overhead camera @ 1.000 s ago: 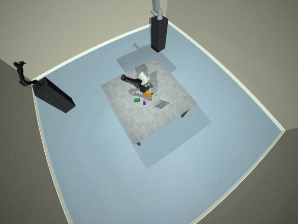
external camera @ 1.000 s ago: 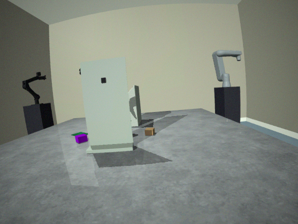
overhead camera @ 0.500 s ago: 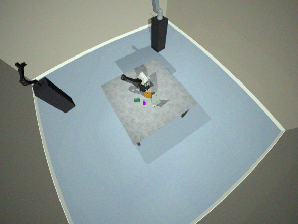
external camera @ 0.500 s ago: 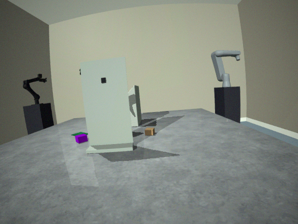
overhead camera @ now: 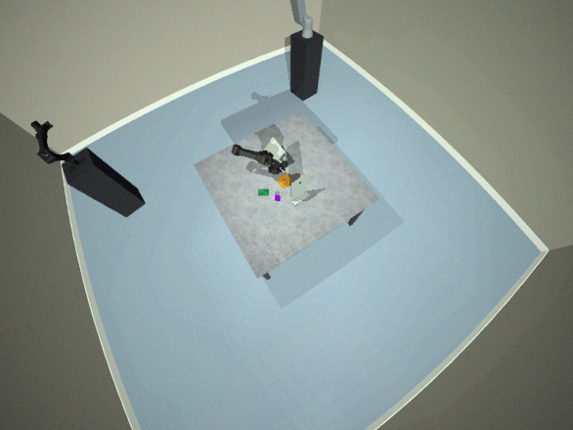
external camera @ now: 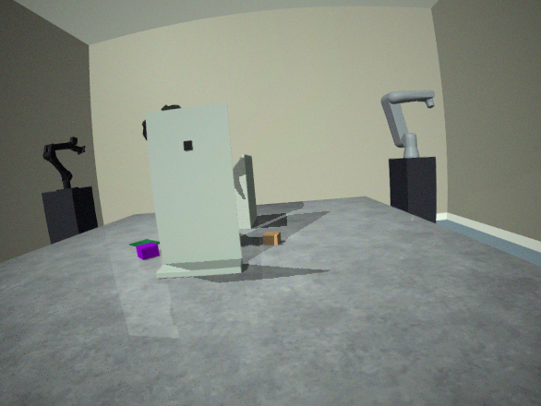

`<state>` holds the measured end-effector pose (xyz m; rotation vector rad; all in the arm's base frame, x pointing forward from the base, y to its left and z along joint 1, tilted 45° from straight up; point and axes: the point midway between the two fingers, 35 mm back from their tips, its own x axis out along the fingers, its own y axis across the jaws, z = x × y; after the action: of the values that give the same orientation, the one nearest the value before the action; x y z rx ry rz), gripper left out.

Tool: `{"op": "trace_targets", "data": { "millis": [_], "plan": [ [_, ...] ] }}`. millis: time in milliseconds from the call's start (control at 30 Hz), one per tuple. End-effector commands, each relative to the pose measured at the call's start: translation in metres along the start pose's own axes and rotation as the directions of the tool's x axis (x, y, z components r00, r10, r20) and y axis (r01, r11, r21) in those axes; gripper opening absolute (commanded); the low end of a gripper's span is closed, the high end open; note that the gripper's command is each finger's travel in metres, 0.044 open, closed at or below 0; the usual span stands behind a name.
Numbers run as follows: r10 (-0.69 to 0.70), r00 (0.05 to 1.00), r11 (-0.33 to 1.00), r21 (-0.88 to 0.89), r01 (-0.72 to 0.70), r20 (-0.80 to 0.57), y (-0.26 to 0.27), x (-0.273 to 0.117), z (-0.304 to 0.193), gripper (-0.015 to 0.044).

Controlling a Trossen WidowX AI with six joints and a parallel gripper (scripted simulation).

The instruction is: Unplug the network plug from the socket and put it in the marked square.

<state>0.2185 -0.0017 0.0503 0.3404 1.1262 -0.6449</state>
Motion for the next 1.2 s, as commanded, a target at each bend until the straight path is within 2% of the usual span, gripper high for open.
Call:
{"op": "trace_targets", "data": {
  "millis": [0, 433, 800, 1167],
  "plan": [
    [0.0, 1.0, 1.0, 0.004, 0.0, 0.005, 0.009, -0.013, 0.001, 0.0156],
    [0.003, 1.0, 1.0, 0.005, -0.003, 0.015, 0.029, -0.05, -0.003, 0.0156],
    [0.003, 1.0, 1.0, 0.005, -0.003, 0.015, 0.029, -0.05, -0.003, 0.044],
    [0.003, 1.0, 1.0, 0.005, -0.003, 0.015, 0.029, -0.05, -0.003, 0.044]
  ]
}}
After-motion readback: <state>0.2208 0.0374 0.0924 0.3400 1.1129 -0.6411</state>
